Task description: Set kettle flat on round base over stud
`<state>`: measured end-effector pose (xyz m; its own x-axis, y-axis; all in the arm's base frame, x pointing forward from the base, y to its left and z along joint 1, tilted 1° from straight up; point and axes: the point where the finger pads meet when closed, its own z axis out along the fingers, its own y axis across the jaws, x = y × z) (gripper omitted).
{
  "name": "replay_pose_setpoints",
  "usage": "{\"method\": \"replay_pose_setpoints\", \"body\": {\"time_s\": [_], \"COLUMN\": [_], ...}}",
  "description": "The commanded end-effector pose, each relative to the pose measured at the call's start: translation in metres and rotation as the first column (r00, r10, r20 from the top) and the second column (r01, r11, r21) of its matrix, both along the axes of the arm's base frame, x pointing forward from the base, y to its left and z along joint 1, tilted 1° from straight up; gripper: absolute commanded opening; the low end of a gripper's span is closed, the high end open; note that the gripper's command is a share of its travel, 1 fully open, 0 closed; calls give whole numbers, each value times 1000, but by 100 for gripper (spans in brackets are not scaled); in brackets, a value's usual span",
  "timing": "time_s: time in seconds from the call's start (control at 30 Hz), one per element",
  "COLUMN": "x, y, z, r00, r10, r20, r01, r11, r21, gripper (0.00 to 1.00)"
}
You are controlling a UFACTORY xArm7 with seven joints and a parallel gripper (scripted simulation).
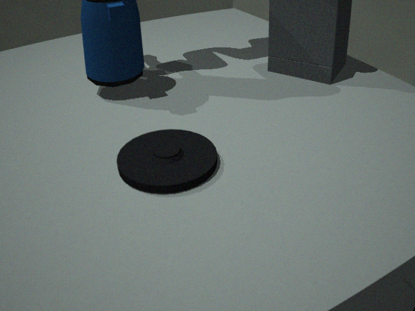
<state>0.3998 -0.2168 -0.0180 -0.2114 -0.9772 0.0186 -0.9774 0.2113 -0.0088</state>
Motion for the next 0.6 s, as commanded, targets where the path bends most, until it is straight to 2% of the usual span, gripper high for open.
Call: {"method": "replay_pose_setpoints", "body": {"time_s": [0.0,0.57], "x": [3,4], "y": [2,6], "z": [5,10], "r00": [1000,1000], "r10": [1,1], "r20": [5,5], "r01": [-1,-1], "r11": [1000,1000], "r21": [-3,-3], "gripper": [0,0]}}
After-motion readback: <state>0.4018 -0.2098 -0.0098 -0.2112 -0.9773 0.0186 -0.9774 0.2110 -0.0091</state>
